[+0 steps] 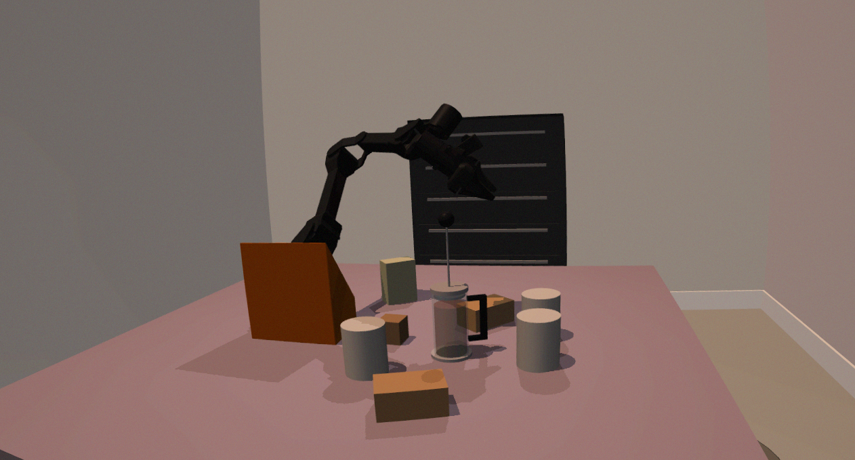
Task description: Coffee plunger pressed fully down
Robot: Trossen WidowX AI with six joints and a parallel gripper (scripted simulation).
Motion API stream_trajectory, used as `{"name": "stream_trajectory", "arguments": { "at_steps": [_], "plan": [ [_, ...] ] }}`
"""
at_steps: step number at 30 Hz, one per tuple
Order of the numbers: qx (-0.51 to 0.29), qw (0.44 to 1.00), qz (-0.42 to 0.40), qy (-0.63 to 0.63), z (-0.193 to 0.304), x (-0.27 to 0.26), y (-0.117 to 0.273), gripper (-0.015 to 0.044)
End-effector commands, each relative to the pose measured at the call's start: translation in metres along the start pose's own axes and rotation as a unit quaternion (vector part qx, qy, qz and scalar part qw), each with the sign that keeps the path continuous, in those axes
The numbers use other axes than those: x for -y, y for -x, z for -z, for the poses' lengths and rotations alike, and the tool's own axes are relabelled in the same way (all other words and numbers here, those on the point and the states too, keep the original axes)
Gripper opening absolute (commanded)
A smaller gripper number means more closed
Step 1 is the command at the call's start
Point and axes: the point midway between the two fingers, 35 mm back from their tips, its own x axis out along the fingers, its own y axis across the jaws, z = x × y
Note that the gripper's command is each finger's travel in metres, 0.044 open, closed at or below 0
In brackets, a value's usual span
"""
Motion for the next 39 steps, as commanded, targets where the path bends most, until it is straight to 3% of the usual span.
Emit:
{"name": "stream_trajectory", "arguments": {
  "at_steps": [1, 10, 13, 23, 39],
  "plan": [
    [0.020, 0.999, 0.049, -0.013, -0.008, 0.055, 0.025, 0.0440],
    [0.069, 0.985, 0.152, -0.046, -0.002, 0.178, 0.115, 0.0440],
    [0.076, 0.982, 0.165, -0.049, 0.004, 0.194, 0.132, 0.0440],
    [0.076, 0.983, 0.163, -0.047, 0.051, 0.199, 0.095, 0.0440],
    [0.076, 0.983, 0.163, -0.047, 0.049, 0.205, 0.078, 0.0440]
  ]
}}
